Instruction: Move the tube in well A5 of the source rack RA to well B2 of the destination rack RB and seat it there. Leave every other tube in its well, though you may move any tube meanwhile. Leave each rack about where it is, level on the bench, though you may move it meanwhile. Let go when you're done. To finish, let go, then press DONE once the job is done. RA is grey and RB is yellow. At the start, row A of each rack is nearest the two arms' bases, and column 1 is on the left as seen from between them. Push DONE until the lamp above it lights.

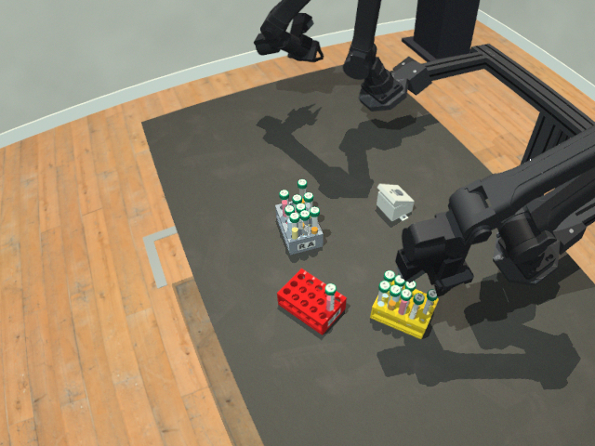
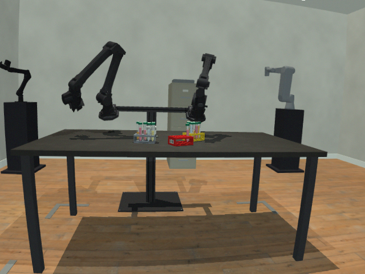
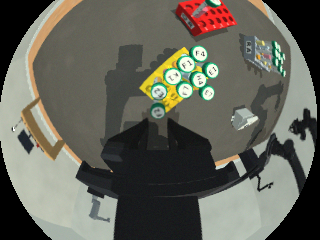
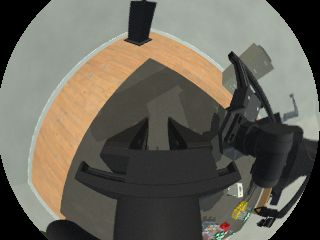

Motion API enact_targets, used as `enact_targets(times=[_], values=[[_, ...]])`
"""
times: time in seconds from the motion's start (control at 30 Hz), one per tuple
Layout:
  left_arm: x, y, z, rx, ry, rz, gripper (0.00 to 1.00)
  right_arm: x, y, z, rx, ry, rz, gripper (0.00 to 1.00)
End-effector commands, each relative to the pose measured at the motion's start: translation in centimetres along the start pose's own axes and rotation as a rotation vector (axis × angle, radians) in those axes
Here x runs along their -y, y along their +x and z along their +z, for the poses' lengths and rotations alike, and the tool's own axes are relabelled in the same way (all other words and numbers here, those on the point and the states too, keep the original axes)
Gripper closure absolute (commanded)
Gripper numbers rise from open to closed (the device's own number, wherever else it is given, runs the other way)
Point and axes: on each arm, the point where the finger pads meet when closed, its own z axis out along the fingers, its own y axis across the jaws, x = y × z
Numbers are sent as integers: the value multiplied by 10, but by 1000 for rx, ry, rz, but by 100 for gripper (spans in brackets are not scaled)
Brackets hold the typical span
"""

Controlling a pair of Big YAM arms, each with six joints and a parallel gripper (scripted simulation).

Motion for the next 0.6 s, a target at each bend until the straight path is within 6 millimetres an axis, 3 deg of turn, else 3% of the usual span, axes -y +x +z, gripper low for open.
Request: enact_targets(times=[0.0, 0.1, 0.17, 0.2, 0.57], values=[[-2, 0, 9, -1, -2, 1, 70, -7, -2, -5, -3, -15, 10, 70], [-2, 0, 10, -1, -3, 1, 70, -7, -2, -5, -3, -15, 10, 70], [-1, -11, 0, 25, 1, -4, 70, -7, -2, -5, -3, -15, 10, 70], [-2, -2, 9, 7, -2, -2, 70, -7, -2, -5, -3, -15, 10, 70], [-2, 1, 13, -1, -3, -2, 70, -7, -2, -5, -3, -15, 10, 70]])
